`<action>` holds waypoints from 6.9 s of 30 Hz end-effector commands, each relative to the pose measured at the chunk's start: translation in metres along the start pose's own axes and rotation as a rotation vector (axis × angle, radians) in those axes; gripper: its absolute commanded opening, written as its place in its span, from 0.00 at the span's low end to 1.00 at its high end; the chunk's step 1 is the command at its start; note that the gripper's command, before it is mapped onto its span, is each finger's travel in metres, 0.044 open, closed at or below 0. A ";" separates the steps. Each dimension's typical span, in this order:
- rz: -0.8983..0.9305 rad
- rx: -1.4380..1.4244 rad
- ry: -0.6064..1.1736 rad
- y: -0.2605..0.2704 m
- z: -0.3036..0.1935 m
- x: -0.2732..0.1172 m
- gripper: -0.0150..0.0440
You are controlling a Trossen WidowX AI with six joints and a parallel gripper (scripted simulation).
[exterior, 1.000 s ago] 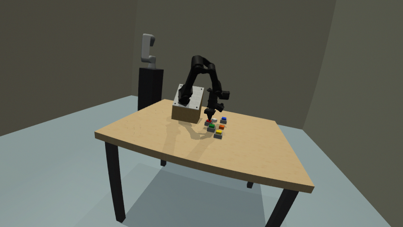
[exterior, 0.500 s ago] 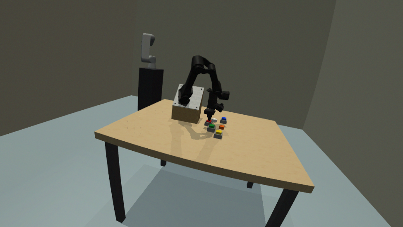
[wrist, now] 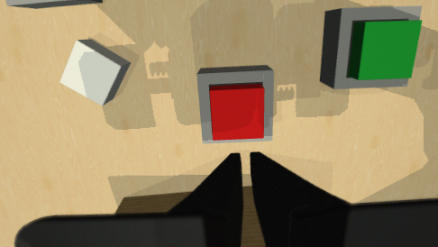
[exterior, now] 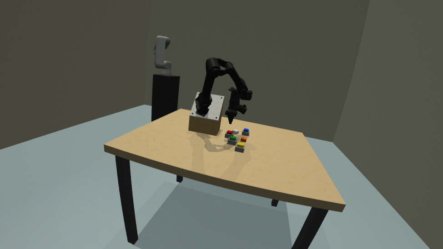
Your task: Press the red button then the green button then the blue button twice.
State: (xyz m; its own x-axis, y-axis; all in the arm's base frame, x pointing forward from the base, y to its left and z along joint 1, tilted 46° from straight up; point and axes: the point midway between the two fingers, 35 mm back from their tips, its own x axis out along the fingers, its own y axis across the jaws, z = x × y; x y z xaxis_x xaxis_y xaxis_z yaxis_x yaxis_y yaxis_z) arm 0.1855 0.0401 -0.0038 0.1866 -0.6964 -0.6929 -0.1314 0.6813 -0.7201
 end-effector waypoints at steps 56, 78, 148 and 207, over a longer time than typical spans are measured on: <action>0.006 0.019 -0.020 -0.089 0.037 0.057 0.29; 0.010 0.027 -0.025 -0.089 0.039 0.049 0.29; 0.018 0.024 -0.025 0.108 0.103 0.035 0.29; 0.018 0.024 -0.025 0.108 0.103 0.038 0.29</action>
State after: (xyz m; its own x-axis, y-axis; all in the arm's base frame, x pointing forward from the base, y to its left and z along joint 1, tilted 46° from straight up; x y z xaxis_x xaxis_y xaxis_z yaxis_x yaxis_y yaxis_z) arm 0.2801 0.1165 -0.0989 0.2107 -0.6717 -0.7103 -0.1024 0.7074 -0.6994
